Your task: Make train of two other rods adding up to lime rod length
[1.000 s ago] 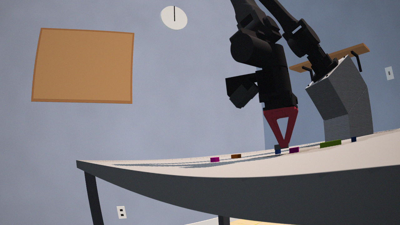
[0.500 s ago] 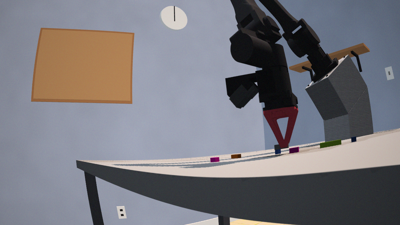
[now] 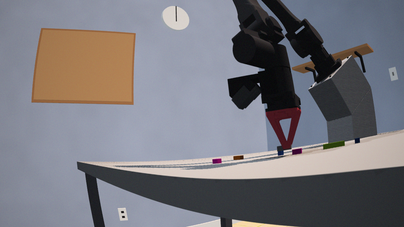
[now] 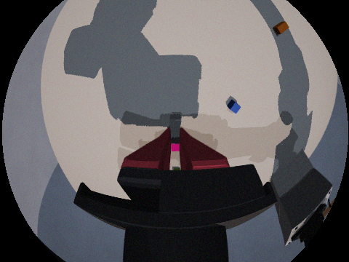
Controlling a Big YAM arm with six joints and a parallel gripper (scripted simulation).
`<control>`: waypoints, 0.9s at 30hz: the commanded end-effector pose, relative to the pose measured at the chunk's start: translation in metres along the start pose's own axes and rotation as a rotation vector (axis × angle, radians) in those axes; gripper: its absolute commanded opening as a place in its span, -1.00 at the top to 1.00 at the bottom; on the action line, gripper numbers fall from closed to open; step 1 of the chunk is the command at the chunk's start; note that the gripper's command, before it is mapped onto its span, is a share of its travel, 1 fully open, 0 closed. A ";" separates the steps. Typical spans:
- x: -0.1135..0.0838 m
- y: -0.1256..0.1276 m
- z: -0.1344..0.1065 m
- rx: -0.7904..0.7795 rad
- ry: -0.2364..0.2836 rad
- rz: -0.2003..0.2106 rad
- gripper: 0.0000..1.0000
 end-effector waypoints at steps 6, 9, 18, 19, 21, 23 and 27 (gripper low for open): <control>-0.006 0.004 0.009 0.010 -0.014 0.023 0.93; -0.006 0.004 0.009 0.010 -0.014 0.023 0.93; -0.006 0.004 0.009 0.010 -0.014 0.023 0.93; -0.006 0.004 0.009 0.010 -0.014 0.023 0.93; -0.006 0.004 0.009 0.010 -0.014 0.023 0.93; -0.005 0.004 0.009 0.009 -0.013 0.022 0.93; 0.005 0.000 0.005 0.002 -0.006 0.004 0.93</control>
Point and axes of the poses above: the point where the finger pads meet when closed, its own x axis out along the fingers, its own y axis across the jaws, z = x × y, the point moved 4 cm from there along -x, back along the fingers
